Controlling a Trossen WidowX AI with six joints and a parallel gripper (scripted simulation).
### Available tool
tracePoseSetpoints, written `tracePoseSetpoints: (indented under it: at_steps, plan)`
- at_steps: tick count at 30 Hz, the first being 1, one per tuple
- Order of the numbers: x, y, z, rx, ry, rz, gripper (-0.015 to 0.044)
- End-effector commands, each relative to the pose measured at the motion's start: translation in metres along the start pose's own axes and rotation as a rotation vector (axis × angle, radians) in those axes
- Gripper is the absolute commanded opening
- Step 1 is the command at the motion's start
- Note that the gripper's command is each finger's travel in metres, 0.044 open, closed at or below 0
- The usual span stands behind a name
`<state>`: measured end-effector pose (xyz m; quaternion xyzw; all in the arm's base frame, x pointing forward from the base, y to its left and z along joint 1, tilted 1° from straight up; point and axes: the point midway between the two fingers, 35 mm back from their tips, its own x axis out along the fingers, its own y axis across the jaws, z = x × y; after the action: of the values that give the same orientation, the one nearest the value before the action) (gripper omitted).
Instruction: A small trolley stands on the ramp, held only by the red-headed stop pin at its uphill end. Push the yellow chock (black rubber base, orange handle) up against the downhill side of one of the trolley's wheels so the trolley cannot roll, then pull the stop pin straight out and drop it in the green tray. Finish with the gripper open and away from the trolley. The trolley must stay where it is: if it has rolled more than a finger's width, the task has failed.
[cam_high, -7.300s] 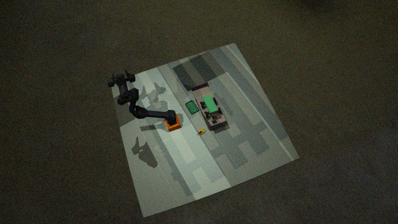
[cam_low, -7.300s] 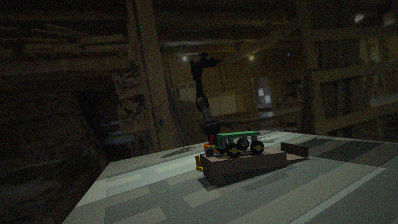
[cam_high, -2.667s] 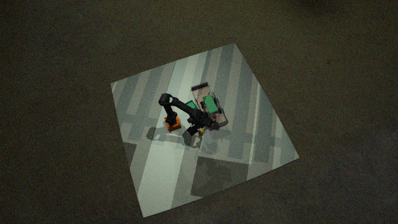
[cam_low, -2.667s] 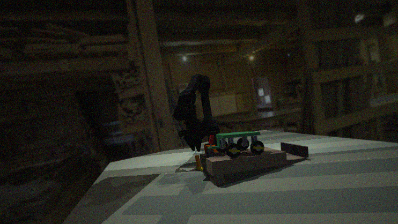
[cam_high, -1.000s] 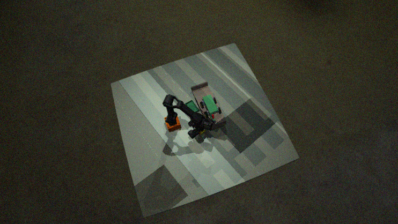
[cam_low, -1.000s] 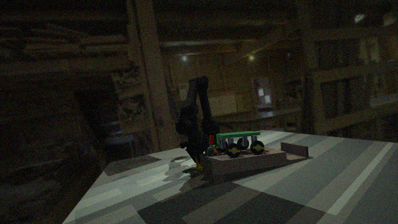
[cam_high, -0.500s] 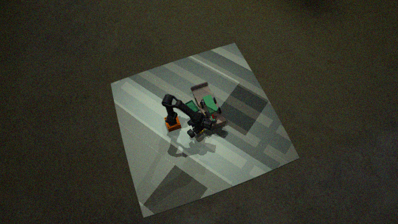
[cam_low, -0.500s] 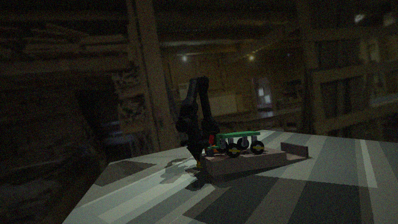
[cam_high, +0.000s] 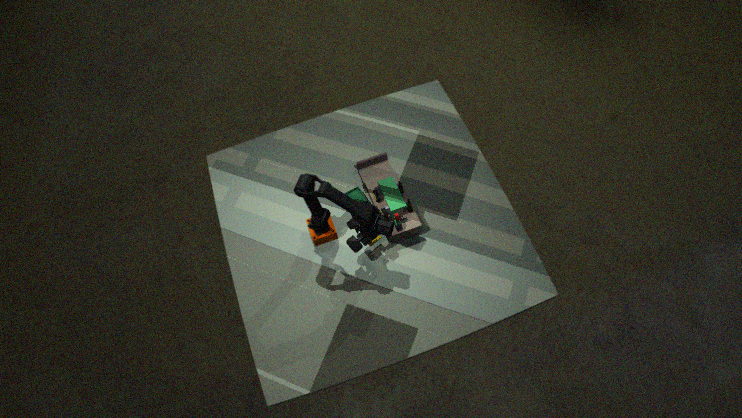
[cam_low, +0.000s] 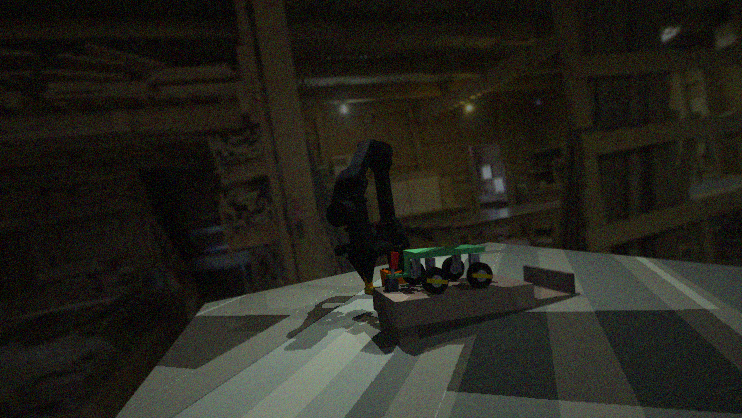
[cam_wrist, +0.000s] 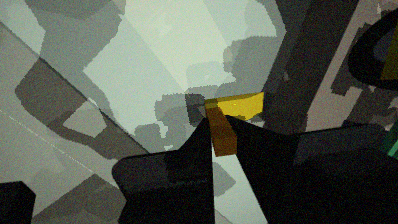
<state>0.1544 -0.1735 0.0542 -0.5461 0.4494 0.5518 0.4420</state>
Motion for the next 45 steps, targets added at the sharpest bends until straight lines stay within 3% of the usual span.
tracePoseSetpoints:
  at_steps: [1,27,34,45]
  plan:
    - [-0.016,-0.001,-0.002,0.003,0.013,-0.003,0.0000]
    - [-0.088,-0.003,-0.007,0.003,0.013,-0.003,0.0000]
    - [-0.091,-0.003,-0.008,0.009,0.013,-0.003,0.0000]
    - [-0.091,-0.003,-0.008,0.355,0.011,-0.006,0.0000]
